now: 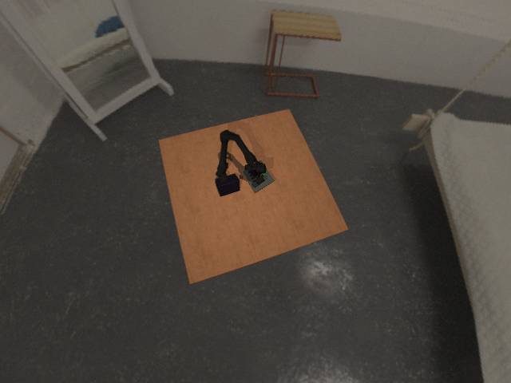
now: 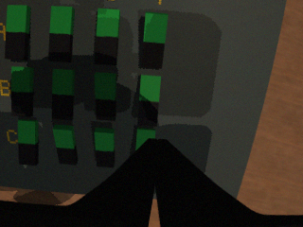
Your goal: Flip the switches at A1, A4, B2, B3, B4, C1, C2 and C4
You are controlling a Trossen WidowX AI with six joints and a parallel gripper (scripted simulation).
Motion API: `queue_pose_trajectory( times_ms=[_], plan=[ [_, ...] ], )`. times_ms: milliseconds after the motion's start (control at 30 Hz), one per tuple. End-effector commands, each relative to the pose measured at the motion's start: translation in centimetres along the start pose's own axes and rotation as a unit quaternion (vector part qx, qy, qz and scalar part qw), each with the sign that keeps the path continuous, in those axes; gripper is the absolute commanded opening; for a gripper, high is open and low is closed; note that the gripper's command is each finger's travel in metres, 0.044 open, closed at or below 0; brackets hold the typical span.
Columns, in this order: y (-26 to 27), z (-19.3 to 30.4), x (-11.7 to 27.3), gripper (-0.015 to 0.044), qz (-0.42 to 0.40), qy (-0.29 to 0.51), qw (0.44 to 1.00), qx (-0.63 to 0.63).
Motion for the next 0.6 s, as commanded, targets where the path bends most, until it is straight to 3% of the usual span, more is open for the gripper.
queue_pose_trajectory(
  times_ms=[0, 567],
  plan=[
    [0.2, 0.7, -2.6, 0.0000, -0.010, 0.003, 1.000, -0.005],
    [0.3, 0.7, -4.0, 0.0000, -0.011, 0.002, 1.000, -0.005]
  ],
)
Point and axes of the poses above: the point midway between the two fingers, 35 mm back from their tips, its own x axis back along the fingers, its own y axis across the jaws, z = x × y, the point moved 1 cm from there along x, back along the fingers, and after that the axes turned 8 degrees about -x, right-handed, at the moved point
